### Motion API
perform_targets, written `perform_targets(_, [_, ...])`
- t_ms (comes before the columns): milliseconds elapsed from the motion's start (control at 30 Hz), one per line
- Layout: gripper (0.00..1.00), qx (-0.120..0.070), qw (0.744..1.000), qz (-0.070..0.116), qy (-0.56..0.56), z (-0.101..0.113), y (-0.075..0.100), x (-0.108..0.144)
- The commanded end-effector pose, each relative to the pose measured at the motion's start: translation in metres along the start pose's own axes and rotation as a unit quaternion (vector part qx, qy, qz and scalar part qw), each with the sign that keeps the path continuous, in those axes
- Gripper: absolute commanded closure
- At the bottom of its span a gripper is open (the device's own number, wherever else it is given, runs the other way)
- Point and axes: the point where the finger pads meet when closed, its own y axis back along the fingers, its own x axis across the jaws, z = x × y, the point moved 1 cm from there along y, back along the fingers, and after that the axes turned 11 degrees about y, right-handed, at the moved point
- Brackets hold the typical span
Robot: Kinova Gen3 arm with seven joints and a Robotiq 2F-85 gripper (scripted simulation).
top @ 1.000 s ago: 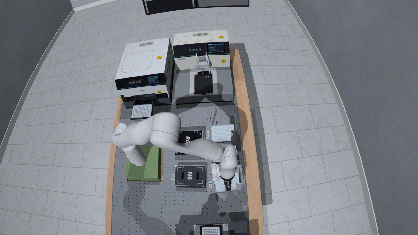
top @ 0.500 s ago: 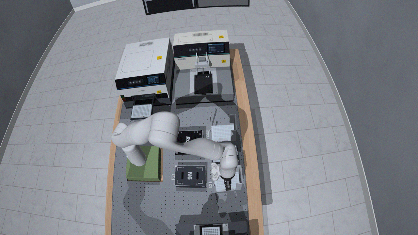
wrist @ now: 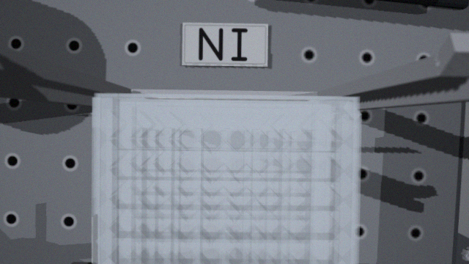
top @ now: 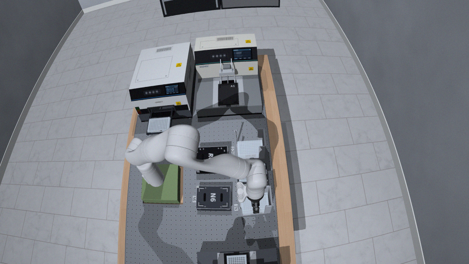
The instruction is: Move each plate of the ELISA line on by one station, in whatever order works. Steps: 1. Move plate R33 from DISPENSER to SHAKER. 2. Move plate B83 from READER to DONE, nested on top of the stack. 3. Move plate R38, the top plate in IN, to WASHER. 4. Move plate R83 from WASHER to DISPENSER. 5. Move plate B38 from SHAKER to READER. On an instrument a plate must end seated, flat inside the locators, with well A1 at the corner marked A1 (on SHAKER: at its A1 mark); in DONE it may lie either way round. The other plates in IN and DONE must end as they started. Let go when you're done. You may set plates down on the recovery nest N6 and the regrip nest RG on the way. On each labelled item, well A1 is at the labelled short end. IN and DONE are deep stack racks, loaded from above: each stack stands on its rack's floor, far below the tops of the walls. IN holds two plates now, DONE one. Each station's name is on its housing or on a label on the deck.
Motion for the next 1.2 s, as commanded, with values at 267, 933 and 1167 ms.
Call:
perform_targets(267, [0.06, -0.001, 1.000, 0.001, -0.001, 0.001, 0.010, -0.001])
perform_targets(933, [0.06, -0.001, 1.000, 0.001, -0.001, 0.001, 0.022, -0.001])
perform_targets(1167, [0.06, -0.001, 1.000, 0.001, -0.001, 0.001, 0.026, -0.001])
